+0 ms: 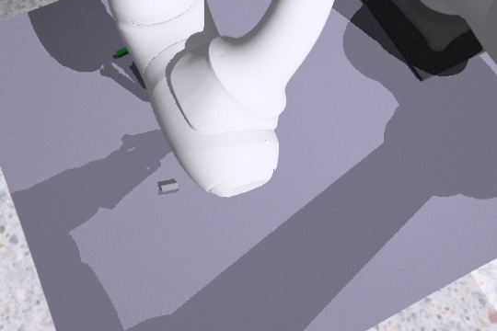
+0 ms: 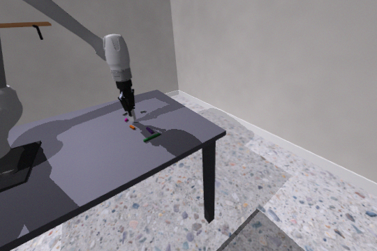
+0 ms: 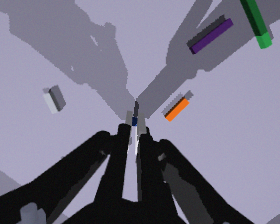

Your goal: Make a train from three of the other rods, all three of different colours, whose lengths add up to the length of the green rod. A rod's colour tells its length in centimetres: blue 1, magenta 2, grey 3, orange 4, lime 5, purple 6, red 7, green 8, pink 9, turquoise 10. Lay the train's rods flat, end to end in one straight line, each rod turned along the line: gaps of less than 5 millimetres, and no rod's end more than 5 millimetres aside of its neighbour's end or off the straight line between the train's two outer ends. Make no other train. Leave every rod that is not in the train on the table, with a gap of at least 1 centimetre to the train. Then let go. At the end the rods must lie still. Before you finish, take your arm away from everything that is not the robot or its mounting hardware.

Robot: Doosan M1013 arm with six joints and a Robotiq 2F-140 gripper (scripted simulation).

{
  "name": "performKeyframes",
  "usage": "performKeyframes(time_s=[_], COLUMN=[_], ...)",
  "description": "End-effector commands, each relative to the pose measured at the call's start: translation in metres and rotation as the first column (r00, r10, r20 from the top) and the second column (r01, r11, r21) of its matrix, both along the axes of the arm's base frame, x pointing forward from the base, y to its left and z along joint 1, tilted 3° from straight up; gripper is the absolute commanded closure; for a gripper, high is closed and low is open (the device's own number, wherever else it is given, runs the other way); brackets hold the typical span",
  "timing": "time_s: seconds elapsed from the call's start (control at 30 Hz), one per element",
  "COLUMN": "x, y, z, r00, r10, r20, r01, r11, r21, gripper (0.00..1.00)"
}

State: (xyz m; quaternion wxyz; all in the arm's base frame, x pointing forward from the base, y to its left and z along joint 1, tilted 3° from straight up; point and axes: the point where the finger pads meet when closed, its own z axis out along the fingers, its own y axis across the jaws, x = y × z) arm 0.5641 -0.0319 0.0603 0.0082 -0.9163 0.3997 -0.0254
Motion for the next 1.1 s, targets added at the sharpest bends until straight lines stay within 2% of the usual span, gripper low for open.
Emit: performKeyframes(time_s=[0.0,0.67,1.07], x=[0.0,0.0,0.001], y=[0.0,0.0,0.0], z=[0.0,-0.002,-0.011], r00=[1.0,1.0,1.0], r10=[0.0,0.0,0.0], r20=[0.0,0.0,0.0], r01=[0.0,0.0,0.0], r11=[1.0,1.0,1.0], r21=[0.0,0.0,0.0], gripper=[0.97,0.97,0.97])
